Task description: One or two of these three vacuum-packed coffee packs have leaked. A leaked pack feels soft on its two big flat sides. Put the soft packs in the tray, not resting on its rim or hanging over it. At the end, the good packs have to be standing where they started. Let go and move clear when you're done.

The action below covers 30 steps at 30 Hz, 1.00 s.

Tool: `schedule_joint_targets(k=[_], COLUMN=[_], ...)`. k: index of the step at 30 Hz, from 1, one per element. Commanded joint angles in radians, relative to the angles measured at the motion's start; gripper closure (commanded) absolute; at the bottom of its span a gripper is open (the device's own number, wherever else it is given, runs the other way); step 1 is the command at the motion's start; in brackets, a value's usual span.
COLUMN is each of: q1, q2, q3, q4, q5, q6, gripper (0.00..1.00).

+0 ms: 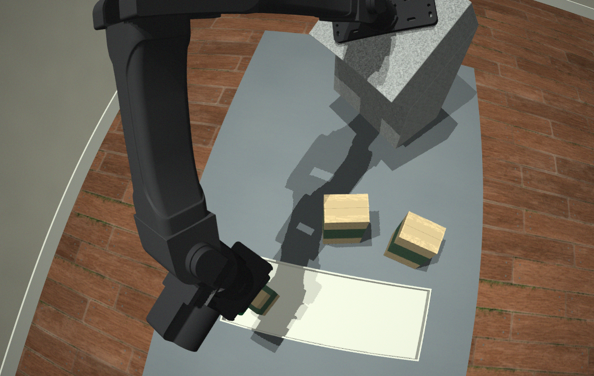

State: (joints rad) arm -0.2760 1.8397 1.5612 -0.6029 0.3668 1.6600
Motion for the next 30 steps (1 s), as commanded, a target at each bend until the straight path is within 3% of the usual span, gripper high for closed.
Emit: schedule_joint_targets(k=[1,3,30], q1=[0.014,0.007,0.007], q2=[0.013,-0.019,-0.013], q3=[0.019,0.021,0.024], q4=[0.020,0.024,0.008], q5=[-0.009,-0.007,-0.002], q6=[-0.011,-0.013,-0.011], gripper=[0.74,0.74,0.74])
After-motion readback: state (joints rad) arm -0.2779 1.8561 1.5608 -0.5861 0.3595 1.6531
